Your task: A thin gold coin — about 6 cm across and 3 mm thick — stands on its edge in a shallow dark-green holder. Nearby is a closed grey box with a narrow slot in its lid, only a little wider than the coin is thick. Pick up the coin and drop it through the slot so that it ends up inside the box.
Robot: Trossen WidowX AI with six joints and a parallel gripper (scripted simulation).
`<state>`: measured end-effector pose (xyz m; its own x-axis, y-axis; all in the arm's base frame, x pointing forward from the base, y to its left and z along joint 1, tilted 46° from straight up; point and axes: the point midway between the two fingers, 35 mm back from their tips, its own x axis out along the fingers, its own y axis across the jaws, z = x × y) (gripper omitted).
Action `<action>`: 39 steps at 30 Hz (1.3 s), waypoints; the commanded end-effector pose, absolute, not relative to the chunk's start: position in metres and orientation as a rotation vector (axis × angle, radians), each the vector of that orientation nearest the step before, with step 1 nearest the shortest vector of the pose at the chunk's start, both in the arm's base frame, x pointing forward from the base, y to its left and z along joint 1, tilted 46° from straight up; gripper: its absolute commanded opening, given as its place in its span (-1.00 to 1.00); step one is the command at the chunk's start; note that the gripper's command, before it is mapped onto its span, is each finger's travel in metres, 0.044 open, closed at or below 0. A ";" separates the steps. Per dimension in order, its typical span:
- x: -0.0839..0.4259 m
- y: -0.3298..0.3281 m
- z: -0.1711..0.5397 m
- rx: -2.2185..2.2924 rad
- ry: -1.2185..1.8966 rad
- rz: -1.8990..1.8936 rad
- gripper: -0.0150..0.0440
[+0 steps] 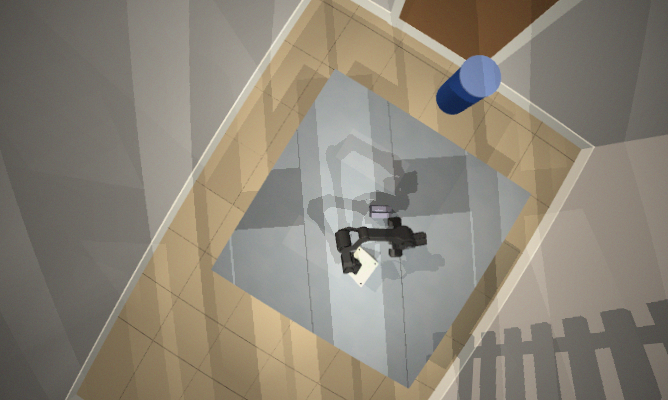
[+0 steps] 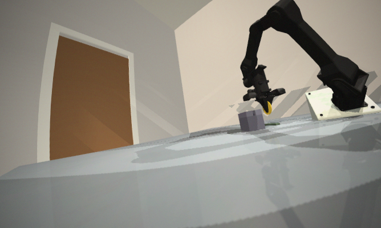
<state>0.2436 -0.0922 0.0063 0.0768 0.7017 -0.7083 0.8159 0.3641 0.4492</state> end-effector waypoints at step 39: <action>0.247 -0.109 0.057 1.405 1.663 -0.200 -0.49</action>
<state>0.2400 -0.1127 0.0523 0.0723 0.6970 -0.7134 0.8459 0.3361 0.4141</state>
